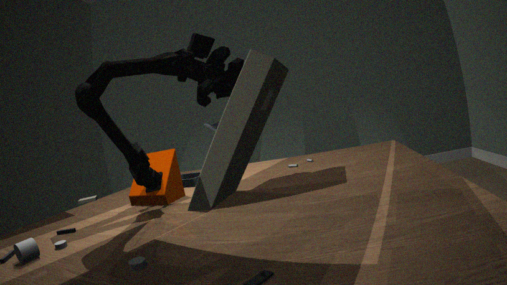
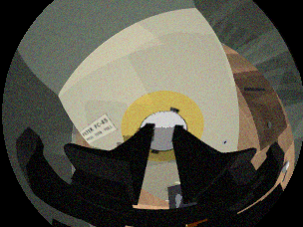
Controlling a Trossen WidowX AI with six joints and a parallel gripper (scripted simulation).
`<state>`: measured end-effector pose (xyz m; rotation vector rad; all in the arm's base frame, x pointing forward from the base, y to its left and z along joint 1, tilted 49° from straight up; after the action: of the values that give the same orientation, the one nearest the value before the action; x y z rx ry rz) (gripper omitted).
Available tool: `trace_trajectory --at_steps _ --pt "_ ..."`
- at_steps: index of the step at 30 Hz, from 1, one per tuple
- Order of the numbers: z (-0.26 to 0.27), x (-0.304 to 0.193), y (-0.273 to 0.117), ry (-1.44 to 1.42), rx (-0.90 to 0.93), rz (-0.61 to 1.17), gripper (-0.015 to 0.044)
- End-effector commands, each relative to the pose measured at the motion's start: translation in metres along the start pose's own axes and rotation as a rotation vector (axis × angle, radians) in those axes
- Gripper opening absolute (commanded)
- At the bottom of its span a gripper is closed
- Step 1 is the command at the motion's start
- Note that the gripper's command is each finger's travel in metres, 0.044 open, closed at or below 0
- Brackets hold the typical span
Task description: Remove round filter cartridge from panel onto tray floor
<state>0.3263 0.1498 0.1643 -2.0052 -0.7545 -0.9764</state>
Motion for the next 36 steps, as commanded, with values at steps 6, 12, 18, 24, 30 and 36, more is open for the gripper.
trace_trajectory --at_steps 6,12,18,24,30,36 --pt "-0.0007 -0.0012 0.0072 -0.002 0.002 0.01 0.01" --pt "-0.0007 -0.0012 0.0088 -0.002 0.002 0.01 0.01" --pt "0.0006 -0.0003 0.0009 -0.008 0.003 -0.005 0.0079" --pt "0.0006 -0.0003 0.0009 -0.008 0.003 -0.005 0.0039" --pt "0.0001 -0.0006 0.004 -0.047 0.002 0.0 0.0" --pt "-0.0005 -0.001 0.0085 -0.24 0.003 0.008 0.0"
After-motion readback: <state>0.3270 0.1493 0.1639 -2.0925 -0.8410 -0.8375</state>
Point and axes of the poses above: the point midway between the two fingers, 35 mm back from their tips, its own y axis out along the fingers, its own z axis across the jaws, x = y × z, the point moved 5 cm from there along -y, back along the fingers, and after that the axes turned 6 degrees about -y, right-handed, at the moved point
